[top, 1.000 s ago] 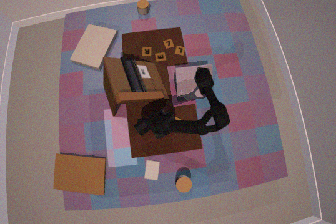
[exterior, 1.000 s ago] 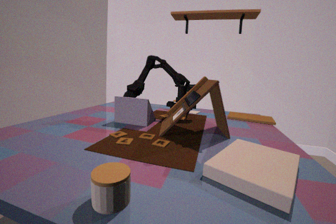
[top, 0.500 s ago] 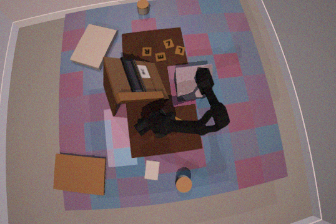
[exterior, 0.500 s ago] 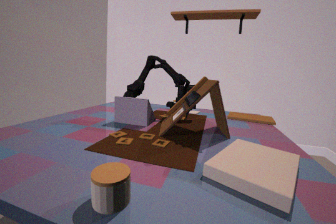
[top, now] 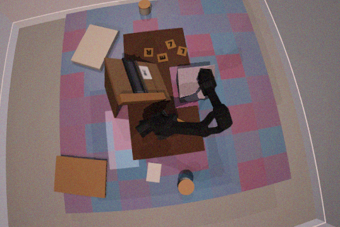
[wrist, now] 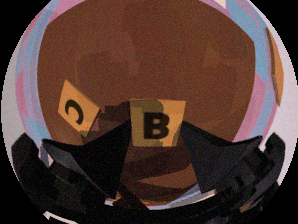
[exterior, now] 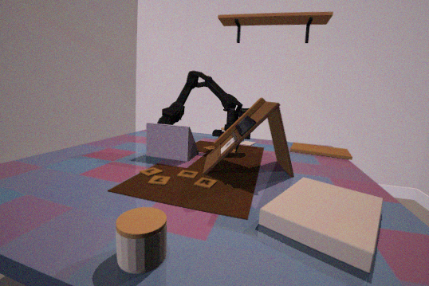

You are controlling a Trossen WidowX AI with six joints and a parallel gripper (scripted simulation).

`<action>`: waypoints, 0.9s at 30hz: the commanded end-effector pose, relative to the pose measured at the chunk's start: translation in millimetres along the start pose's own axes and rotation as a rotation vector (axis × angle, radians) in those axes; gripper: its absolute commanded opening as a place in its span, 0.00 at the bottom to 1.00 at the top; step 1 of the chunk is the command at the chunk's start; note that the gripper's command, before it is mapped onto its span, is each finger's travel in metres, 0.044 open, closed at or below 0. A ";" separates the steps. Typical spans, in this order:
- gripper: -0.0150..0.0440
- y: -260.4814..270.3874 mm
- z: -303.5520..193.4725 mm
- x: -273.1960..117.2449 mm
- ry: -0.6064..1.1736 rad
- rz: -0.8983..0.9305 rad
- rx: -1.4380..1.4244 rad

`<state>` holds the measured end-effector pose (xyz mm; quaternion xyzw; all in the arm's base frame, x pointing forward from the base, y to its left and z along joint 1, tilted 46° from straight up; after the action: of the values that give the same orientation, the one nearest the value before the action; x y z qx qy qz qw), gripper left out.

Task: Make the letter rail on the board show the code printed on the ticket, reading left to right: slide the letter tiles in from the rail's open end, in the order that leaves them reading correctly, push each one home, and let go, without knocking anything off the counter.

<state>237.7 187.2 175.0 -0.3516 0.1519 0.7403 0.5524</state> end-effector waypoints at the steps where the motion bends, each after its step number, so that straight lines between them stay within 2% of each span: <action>1: 0.63 0.3 -0.6 0.4 0.005 0.000 0.005; 2: 0.62 0.3 -0.6 0.4 0.005 0.000 0.005; 10: 0.26 0.4 -0.1 -6.1 0.005 0.000 0.005; 27: 0.25 -0.1 -2.8 -17.4 0.006 0.000 0.005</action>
<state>240.9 174.7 183.4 -0.3529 0.1587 0.7371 0.5541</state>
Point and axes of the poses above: the point midway between the two fingers, 35 mm back from their tips, its own x axis out along the fingers, its own y axis across the jaws, z = x × y, the point moved 10 cm from there along -x, back along the fingers, and after that the axes turned 7 degrees about -x, right-handed, at the moved point
